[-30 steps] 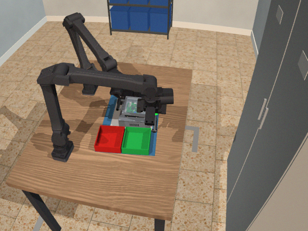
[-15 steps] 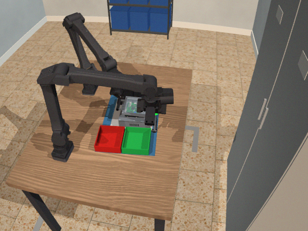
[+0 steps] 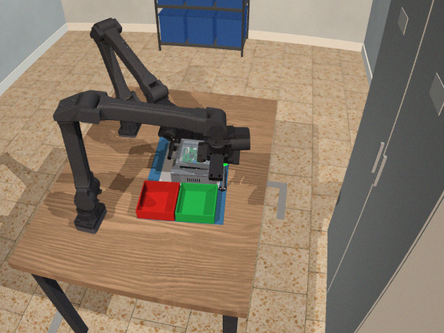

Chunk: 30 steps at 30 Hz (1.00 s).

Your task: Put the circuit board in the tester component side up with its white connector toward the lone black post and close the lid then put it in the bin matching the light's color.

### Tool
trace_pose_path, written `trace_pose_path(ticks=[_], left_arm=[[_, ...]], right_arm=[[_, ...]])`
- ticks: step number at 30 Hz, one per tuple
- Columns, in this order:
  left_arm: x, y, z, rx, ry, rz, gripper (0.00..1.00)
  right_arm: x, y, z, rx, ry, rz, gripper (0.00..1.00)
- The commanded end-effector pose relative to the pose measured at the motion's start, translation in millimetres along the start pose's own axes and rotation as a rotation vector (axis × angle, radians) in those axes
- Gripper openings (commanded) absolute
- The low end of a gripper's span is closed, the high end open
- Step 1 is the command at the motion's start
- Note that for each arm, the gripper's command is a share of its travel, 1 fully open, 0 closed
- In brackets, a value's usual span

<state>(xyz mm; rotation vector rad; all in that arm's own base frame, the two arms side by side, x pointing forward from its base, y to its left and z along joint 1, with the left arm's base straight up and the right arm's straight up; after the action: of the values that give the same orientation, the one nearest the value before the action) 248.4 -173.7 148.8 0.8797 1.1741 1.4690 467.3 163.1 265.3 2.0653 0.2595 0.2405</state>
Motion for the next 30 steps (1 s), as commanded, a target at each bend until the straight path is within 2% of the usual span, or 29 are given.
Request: trace_pose_path(ticks=[1,4,6,30], left_arm=[[1,-40,-10,0.032,-0.021,0.039,0.0],[-12,-5,9,-0.002,-0.011,-0.002,0.0],[-8,8,9,0.005,-0.012,0.007,0.0],[-14,16,13,0.024,-0.026,0.034,0.0]], right_arm=[[7,12,-6,0.0,0.017,0.029,1.0],[7,12,-6,0.0,0.017,0.029,1.0],[7,12,-6,0.0,0.017,0.029,1.0],[7,12,-6,0.0,0.017,0.029,1.0]])
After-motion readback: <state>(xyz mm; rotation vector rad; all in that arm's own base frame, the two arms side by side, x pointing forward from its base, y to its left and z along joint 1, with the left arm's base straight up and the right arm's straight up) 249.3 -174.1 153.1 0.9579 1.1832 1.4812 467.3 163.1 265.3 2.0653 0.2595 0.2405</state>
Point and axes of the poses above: on each arm, the point where the finger pads meet when closed, its own y axis back along the fingers, its own x axis across the jaws, z = x × y, the point moved 7 cm from there along y, back along the fingers, and after that the axes turned 10 degrees about y, right-handed, at the moved point
